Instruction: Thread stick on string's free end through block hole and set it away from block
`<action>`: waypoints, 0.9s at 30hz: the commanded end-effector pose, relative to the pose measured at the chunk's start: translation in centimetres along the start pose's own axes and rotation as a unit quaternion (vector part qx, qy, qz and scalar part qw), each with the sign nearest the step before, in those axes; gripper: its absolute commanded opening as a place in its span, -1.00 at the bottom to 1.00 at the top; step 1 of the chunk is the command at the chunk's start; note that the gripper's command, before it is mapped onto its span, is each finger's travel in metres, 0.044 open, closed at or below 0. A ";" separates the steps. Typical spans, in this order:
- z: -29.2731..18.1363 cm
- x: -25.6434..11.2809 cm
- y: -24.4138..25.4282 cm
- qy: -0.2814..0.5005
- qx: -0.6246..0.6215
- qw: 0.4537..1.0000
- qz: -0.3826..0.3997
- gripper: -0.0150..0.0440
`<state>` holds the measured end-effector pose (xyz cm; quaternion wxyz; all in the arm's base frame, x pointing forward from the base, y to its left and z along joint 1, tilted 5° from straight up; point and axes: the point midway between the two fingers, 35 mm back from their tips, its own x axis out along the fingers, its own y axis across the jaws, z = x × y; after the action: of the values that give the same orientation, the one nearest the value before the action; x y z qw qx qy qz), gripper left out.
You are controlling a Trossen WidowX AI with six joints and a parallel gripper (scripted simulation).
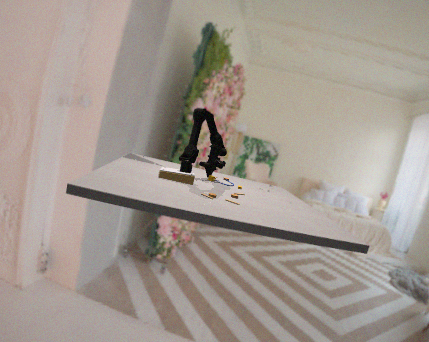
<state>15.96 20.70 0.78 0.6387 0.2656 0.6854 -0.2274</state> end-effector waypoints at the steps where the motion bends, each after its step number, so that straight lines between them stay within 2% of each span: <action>1: 0.0 0.0 0.0 0.000 0.000 1.000 0.000 -0.49; 12: -0.3 0.3 -0.1 -0.054 -0.011 0.999 -0.001 -0.49; 27: -1.7 0.3 -0.1 -0.054 -0.011 0.998 0.000 -0.49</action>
<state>14.89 21.57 0.57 0.6770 0.2454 0.6538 -0.2322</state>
